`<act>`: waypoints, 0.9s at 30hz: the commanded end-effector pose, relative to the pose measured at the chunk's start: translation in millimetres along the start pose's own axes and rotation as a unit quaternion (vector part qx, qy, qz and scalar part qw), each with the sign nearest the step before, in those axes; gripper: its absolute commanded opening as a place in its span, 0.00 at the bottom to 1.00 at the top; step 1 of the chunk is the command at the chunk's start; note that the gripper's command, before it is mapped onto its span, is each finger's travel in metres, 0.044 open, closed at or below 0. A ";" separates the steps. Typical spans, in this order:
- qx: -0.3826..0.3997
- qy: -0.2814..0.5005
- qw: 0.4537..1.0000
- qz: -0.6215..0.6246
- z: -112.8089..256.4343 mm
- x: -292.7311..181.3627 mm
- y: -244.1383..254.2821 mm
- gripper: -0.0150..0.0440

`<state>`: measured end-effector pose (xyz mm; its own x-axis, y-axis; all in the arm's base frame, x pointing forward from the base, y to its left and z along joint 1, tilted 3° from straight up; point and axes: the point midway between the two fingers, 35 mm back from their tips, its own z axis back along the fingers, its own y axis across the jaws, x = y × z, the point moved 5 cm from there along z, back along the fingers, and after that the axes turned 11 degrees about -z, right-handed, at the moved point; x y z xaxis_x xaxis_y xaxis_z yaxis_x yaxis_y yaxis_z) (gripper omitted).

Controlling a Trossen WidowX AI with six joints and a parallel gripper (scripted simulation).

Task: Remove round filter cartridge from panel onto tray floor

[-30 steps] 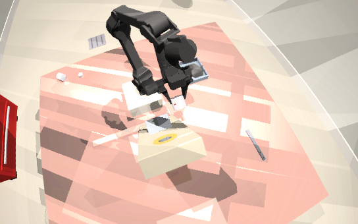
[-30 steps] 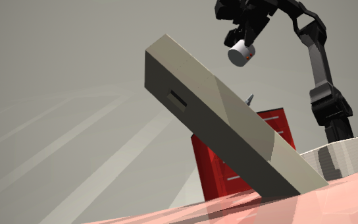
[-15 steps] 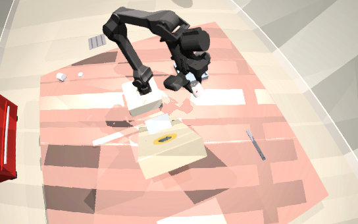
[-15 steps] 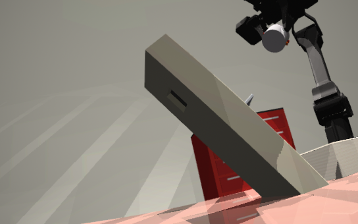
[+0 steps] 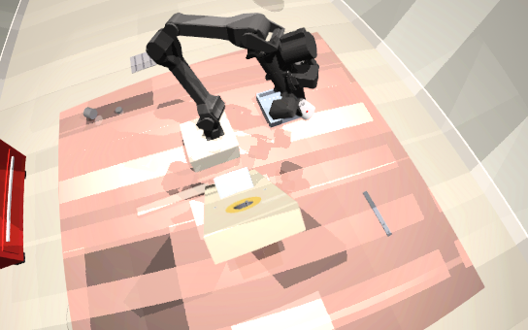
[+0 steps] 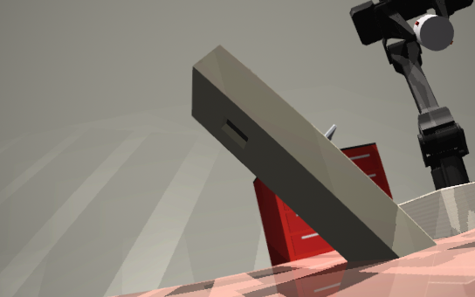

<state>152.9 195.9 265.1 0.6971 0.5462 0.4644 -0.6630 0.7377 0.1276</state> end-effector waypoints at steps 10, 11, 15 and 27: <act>0.057 0.005 0.994 0.095 -9.4 -15.3 34.7 0.25; 0.060 0.006 0.993 0.101 -12.0 -17.3 37.8 0.25; 0.077 0.009 0.989 0.130 -24.0 -28.0 52.8 0.25; 0.126 0.017 0.968 0.214 -54.8 -70.2 94.2 0.25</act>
<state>66.9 246.8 206.3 0.3764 0.7837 0.4941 -0.9239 0.3573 0.1372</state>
